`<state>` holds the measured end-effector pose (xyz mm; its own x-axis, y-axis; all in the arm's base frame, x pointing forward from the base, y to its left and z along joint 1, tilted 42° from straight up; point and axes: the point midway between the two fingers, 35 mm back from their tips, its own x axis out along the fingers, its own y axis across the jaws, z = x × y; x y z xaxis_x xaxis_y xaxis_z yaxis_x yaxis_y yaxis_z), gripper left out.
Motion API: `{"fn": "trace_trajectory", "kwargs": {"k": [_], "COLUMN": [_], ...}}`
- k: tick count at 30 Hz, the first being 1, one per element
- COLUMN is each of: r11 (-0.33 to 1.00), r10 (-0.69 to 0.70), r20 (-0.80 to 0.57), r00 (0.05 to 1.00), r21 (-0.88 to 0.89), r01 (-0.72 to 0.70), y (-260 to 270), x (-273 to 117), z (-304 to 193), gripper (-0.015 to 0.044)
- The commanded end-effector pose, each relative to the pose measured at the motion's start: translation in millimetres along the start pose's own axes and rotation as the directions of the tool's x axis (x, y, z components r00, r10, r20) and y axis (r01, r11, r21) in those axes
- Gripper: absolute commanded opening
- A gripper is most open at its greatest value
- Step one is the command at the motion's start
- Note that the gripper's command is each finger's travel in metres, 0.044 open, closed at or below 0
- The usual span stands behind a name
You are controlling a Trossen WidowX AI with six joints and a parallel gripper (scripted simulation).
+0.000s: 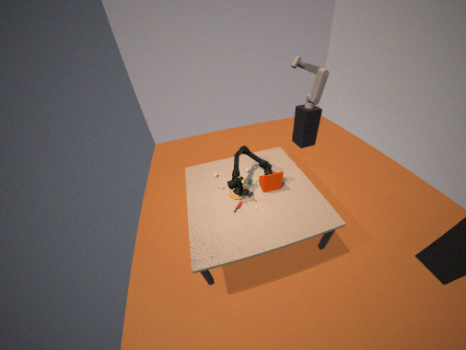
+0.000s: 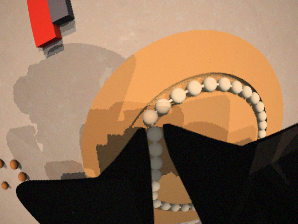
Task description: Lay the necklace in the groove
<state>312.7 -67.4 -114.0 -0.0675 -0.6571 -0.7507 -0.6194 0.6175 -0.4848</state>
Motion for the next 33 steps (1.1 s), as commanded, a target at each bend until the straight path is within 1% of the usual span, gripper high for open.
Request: {"fn": "trace_trajectory", "kwargs": {"k": [1,33], "r11": [1.000,1.000], "r10": [0.000,-0.003], "r20": [0.001,-0.003], "r00": [1.000,1.000], "r21": [0.001,-0.006], "r01": [0.000,0.003], "y": [-0.4,0.4], "x": [-0.5,-6.1], "z": [0.1,-0.4], "gripper": [0.0000,0.0000]}}
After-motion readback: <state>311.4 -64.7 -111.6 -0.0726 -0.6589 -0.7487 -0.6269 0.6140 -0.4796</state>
